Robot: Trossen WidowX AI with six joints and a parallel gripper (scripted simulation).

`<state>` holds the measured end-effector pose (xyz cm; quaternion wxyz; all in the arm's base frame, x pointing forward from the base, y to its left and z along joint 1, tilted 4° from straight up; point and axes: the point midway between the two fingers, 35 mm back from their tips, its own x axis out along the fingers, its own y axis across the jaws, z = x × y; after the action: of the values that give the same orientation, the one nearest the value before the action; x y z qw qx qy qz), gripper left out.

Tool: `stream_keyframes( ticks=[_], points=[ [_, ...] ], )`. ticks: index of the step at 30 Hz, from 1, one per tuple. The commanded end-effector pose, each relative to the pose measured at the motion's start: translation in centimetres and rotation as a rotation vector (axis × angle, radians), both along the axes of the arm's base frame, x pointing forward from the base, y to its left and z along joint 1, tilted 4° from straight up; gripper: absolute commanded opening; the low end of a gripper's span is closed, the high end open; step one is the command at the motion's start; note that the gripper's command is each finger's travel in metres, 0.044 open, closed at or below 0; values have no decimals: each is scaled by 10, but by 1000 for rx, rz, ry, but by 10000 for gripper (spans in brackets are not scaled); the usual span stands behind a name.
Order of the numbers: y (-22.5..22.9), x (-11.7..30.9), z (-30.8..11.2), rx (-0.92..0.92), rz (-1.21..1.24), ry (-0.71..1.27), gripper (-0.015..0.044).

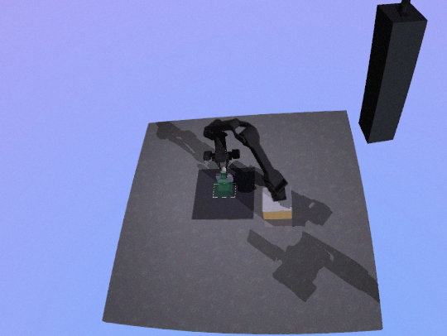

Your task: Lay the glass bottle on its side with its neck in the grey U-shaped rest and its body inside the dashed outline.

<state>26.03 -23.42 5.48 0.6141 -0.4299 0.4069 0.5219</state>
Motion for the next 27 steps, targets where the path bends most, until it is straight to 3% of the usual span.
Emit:
stream_keyframes(
  ticks=[1,27],
  points=[
    [0,0,-3,2,4,1,121],
    [-5,-1,-13,-11,-11,-4,121]
  ],
)
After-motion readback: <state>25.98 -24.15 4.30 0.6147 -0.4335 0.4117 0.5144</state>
